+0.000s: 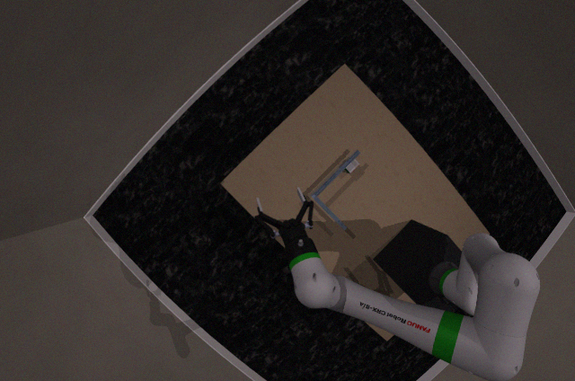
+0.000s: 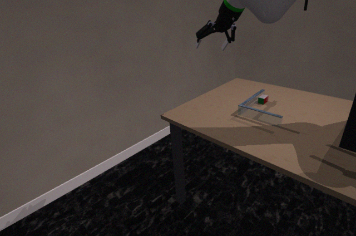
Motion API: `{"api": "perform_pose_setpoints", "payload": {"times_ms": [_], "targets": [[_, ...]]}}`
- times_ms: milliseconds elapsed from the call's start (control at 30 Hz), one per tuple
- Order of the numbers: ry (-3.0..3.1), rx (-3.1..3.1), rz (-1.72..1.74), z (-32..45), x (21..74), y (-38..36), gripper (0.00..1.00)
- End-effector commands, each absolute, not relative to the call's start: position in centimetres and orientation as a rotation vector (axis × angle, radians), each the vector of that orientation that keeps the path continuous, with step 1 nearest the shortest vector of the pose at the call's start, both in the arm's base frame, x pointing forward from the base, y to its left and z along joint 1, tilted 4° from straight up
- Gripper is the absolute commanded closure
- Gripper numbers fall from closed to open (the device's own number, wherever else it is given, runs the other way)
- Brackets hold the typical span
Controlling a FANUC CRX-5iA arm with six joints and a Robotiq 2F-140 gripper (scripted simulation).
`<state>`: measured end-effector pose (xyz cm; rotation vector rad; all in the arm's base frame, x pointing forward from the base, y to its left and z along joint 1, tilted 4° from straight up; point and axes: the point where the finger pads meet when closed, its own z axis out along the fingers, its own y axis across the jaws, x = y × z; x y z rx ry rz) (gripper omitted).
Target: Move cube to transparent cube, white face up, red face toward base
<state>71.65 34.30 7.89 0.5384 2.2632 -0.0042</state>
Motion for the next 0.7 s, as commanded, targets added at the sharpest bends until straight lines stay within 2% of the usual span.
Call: {"api": "perform_pose_setpoints", "payload": {"times_ms": [0, 533, 567, 667], "targets": [[2.263, 0.538, -0.004, 7.93, 71.66, 34.31, 0.0], [2.263, 0.538, -0.004, 7.93, 71.66, 34.31, 0.0], [2.263, 0.538, -0.004, 7.93, 71.66, 34.31, 0.59], [2.263, 0.538, -0.004, 7.93, 71.66, 34.31, 0.59]]}}
